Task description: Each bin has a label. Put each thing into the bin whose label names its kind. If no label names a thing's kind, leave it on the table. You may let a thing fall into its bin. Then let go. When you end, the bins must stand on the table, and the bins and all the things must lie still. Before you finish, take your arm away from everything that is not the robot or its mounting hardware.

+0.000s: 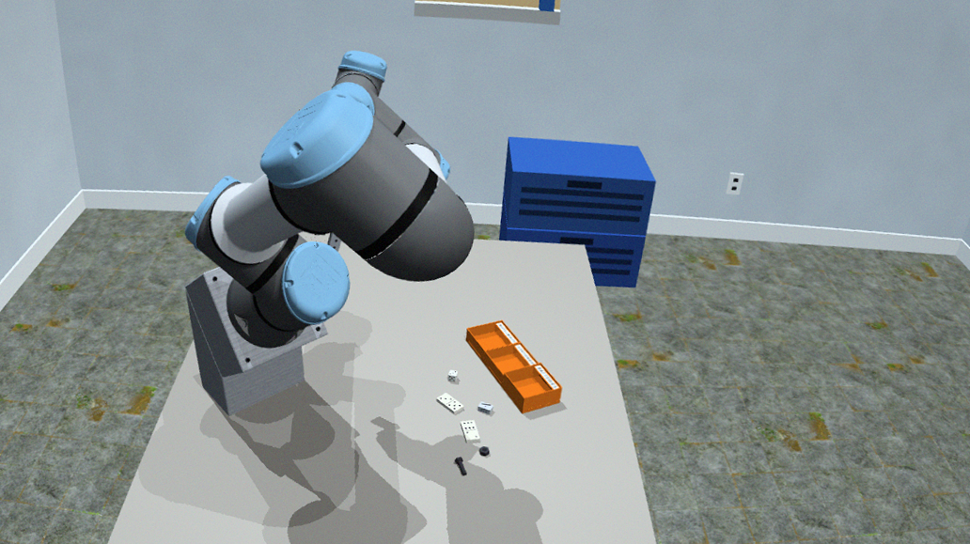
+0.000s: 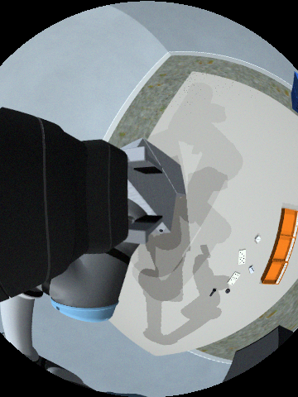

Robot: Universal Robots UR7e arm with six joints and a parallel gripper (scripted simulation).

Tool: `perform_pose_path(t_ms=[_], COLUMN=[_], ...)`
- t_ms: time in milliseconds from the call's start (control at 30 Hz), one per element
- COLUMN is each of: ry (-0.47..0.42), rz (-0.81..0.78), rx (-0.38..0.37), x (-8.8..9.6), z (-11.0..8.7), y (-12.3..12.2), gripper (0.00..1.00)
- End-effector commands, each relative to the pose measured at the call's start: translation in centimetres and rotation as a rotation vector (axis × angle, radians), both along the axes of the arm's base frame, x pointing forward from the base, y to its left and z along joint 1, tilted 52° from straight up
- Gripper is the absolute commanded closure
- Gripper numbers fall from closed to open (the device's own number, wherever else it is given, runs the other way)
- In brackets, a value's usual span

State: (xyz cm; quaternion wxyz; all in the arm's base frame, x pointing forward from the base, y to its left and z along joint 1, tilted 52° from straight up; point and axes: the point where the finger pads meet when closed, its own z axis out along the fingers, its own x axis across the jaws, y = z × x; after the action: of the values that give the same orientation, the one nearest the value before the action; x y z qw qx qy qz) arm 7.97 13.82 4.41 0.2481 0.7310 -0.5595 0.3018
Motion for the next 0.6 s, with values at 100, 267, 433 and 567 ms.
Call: perform_pose_path(t_ms=[100, 267, 433, 567], ry=[0.0, 0.0, 0.0, 0.001], rz=[0.0, 0.0, 0.0, -0.001], rx=[0.001, 0.001, 0.001, -0.002], x=[0.01, 0.01, 0.01, 0.33], z=[0.0, 0.0, 0.0, -0.56], y=[0.03, 0.03, 0.03, -0.68], gripper=[0.0, 0.0, 0.0, 0.69])
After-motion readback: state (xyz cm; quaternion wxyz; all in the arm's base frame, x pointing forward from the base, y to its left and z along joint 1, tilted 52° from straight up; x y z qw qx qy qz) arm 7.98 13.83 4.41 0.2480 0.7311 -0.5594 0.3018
